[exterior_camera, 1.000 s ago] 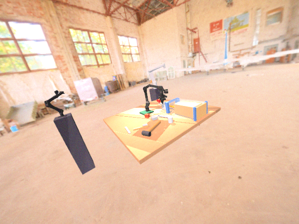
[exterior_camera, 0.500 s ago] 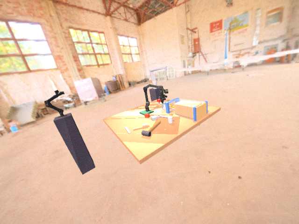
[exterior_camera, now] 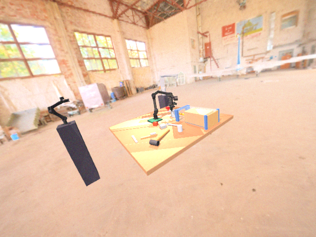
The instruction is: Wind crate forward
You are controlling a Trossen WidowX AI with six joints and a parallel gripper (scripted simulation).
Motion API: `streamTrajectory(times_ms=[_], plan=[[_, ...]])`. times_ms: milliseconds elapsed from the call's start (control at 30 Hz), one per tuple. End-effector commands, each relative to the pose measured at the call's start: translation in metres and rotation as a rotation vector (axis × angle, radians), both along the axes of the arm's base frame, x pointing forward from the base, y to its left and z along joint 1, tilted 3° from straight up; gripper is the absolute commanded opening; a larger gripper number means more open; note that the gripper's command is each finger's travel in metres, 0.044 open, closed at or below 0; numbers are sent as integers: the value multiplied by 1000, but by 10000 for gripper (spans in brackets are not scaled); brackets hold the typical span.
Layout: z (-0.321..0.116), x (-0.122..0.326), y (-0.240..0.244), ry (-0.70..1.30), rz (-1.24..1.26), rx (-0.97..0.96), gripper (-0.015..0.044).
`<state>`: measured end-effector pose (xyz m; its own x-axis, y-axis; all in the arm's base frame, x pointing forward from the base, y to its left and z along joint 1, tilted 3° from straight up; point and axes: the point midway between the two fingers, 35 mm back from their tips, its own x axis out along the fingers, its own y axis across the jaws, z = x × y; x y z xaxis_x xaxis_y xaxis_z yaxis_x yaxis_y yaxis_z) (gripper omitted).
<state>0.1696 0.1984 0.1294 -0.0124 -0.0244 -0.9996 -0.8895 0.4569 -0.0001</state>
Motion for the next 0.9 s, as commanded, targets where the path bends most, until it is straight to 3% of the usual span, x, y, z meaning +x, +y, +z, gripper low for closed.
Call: streamTrajectory(times_ms=[0,867], plan=[[-1,-2,2,4,-53,4,0],[-13,-2,2,3,-51,1,0]])
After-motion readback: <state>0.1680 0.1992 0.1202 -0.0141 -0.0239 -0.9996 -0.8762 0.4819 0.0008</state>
